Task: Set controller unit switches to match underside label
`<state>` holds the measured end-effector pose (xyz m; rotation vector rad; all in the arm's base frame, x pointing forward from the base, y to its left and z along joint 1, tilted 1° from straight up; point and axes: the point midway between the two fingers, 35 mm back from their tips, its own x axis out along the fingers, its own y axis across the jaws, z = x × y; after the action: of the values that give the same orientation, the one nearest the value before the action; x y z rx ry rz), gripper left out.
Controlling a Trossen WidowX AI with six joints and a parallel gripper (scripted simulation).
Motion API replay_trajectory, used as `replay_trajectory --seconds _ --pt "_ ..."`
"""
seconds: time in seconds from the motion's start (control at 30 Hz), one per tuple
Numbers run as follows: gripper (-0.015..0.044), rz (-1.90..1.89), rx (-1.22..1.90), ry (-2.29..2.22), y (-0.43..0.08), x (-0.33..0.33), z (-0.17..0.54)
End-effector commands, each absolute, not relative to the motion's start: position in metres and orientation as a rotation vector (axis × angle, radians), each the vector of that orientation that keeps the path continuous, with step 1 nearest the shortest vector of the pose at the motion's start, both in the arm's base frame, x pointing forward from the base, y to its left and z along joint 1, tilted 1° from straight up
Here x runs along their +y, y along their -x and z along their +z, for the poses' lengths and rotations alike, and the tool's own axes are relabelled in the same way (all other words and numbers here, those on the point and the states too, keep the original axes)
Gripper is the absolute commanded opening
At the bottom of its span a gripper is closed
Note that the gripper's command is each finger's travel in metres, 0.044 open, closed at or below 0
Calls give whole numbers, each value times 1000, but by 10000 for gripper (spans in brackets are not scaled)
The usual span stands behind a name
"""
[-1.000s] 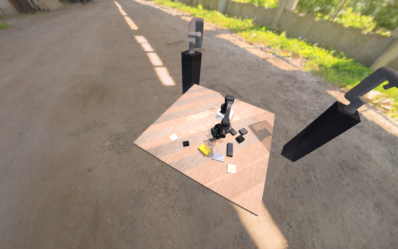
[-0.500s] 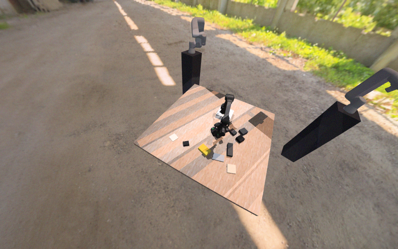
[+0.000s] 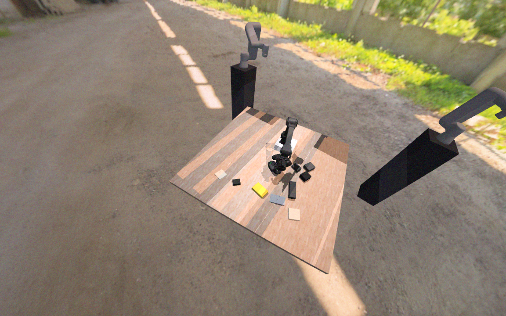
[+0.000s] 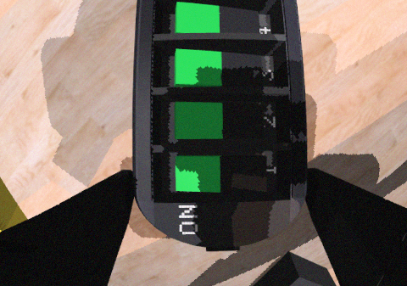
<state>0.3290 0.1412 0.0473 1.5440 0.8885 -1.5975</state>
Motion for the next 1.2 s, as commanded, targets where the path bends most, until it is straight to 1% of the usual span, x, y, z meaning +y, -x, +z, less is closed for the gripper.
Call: replay_trajectory --seconds 0.0,1.17 --pt "336 -1589 890 -1558 -327 137 54" --pt "336 -1541 928 -1623 -316 118 72"
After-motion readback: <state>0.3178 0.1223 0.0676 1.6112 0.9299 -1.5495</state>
